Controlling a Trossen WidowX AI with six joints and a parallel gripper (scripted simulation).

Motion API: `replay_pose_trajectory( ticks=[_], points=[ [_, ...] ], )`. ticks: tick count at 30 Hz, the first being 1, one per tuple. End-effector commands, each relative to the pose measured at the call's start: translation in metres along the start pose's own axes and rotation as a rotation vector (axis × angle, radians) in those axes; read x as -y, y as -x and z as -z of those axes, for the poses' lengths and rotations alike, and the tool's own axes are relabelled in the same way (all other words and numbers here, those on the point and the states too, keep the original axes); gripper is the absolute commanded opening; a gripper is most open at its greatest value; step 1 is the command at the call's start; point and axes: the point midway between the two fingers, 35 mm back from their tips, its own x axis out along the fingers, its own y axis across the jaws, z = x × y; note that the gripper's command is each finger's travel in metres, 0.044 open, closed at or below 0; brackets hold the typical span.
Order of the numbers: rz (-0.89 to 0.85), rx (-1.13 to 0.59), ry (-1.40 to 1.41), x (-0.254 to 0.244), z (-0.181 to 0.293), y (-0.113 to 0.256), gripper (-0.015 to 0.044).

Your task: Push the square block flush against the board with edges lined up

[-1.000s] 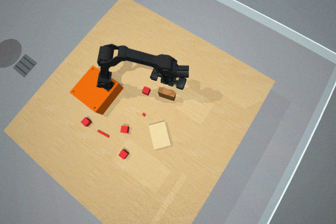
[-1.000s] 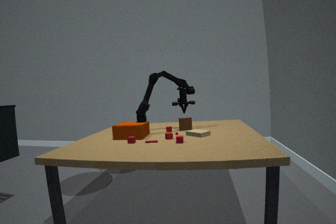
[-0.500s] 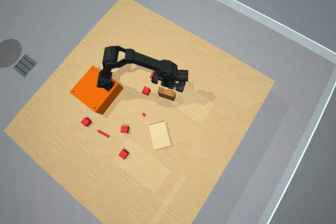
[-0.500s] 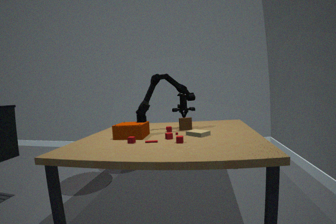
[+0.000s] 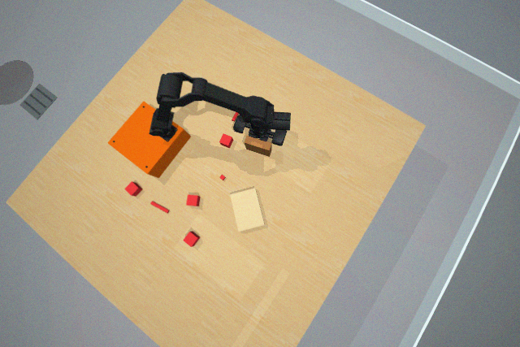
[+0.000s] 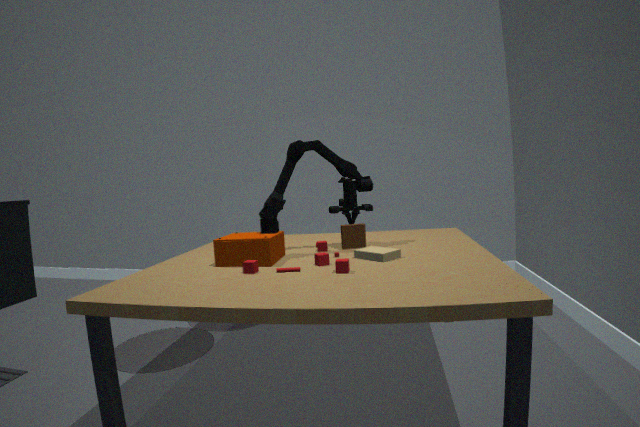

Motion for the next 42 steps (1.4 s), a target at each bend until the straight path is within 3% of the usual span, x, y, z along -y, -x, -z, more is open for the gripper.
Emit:
replay_pose_trajectory(
  ticks=[1,42],
  points=[
    [0.004,-0.002,0.005,0.001,0.004,0.000,0.0000],
    [0.004,-0.006,0.005,0.001,0.043,0.000,0.0000]
  ],
)
